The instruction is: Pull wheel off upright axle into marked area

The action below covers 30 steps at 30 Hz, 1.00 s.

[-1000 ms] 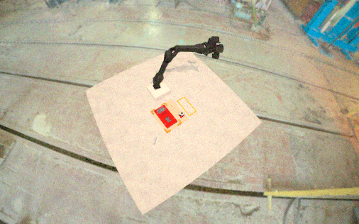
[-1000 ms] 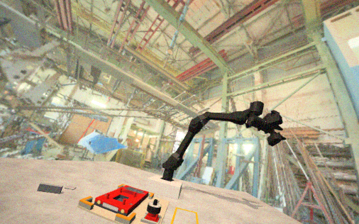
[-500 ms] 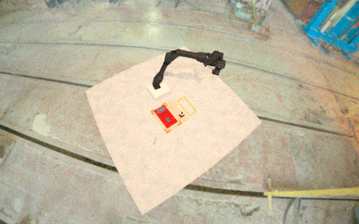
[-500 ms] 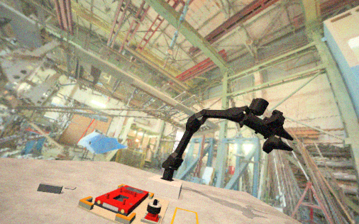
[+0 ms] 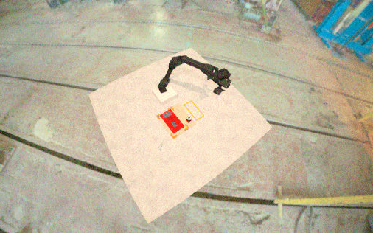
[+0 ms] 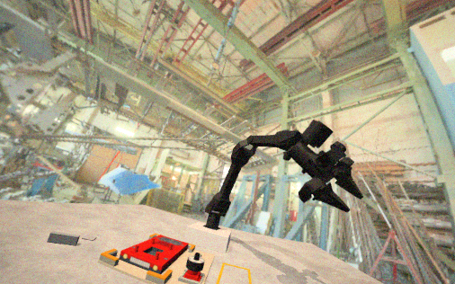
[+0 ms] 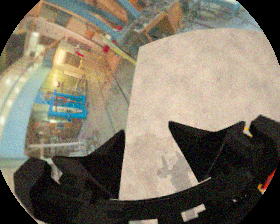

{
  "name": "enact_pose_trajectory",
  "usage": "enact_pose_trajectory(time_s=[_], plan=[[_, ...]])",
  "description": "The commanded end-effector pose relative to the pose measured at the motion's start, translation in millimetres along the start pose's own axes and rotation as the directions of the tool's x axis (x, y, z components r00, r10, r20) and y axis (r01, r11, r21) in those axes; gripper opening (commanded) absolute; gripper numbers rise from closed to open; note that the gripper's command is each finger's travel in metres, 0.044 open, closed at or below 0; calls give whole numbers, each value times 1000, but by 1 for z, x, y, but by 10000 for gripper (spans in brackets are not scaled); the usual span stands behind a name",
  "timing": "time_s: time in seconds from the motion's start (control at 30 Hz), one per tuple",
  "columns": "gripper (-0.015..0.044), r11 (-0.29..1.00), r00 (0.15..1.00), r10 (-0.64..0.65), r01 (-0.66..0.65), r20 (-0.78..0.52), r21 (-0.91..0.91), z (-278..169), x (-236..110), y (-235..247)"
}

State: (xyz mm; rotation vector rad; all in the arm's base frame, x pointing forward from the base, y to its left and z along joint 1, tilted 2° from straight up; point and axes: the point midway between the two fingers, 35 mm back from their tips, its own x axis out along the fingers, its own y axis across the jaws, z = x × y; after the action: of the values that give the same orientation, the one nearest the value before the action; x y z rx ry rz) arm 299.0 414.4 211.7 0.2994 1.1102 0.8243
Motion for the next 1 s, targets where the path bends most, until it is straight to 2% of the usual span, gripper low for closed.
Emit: enact_pose_trajectory(time_s=[0.0,0.27,0.53,0.97], plan=[[300,995,995,-104,104,-13,12,3,-6,-43],[300,953,951,-299,302,-74,36,2,-28,-129],[300,879,870,-458,474,-184,48,-15,-62,-208],[300,756,693,-582,653,-425,28,-68,-133,-305]])
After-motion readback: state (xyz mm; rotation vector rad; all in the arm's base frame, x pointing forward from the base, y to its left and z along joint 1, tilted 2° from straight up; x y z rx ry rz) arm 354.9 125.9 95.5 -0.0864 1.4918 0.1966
